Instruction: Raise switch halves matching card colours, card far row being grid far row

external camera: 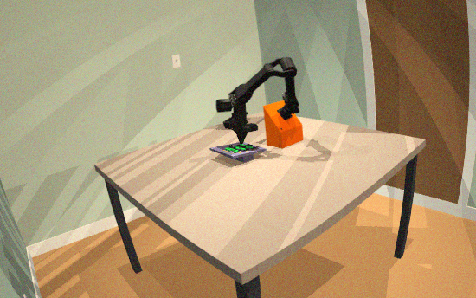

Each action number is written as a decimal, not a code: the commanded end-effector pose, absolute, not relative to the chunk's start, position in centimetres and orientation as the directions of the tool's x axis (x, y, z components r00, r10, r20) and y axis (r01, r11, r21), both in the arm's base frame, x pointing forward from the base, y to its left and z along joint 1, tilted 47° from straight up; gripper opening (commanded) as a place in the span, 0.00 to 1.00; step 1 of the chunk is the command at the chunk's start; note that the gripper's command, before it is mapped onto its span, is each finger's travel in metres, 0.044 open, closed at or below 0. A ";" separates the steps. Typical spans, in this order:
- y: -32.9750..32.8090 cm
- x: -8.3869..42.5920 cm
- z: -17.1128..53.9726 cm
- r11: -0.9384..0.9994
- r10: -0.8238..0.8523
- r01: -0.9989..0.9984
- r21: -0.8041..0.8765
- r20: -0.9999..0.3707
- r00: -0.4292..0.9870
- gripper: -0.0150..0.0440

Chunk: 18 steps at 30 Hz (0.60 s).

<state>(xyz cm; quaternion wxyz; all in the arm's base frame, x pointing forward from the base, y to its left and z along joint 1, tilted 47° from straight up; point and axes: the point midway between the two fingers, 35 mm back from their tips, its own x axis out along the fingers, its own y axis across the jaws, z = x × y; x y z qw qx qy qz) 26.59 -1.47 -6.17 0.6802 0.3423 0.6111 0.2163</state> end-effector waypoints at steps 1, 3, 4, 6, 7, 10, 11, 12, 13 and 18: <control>-1.4 26.6 -6.2 0.669 0.715 0.128 0.732 -0.681 0.160 0.25; -1.4 26.6 -6.2 0.669 0.715 0.128 0.732 -0.681 0.160 0.25; -1.3 26.6 -6.2 0.669 0.715 0.128 0.732 -0.681 0.160 0.25; -1.3 26.6 -6.2 0.669 0.715 0.128 0.732 -0.681 0.160 0.25; -1.3 26.6 -6.3 0.669 0.715 0.128 0.732 -0.681 0.160 0.25; -1.3 26.6 -6.3 0.669 0.715 0.128 0.732 -0.681 0.160 0.25; -1.3 26.6 -6.3 0.669 0.715 0.128 0.732 -0.681 0.160 0.25; -1.3 26.6 -6.3 0.669 0.715 0.128 0.733 -0.681 0.160 0.25; -1.3 26.6 -6.3 0.669 0.715 0.128 0.733 -0.681 0.160 0.25; -1.2 26.6 -6.3 0.669 0.715 0.128 0.733 -0.681 0.160 0.25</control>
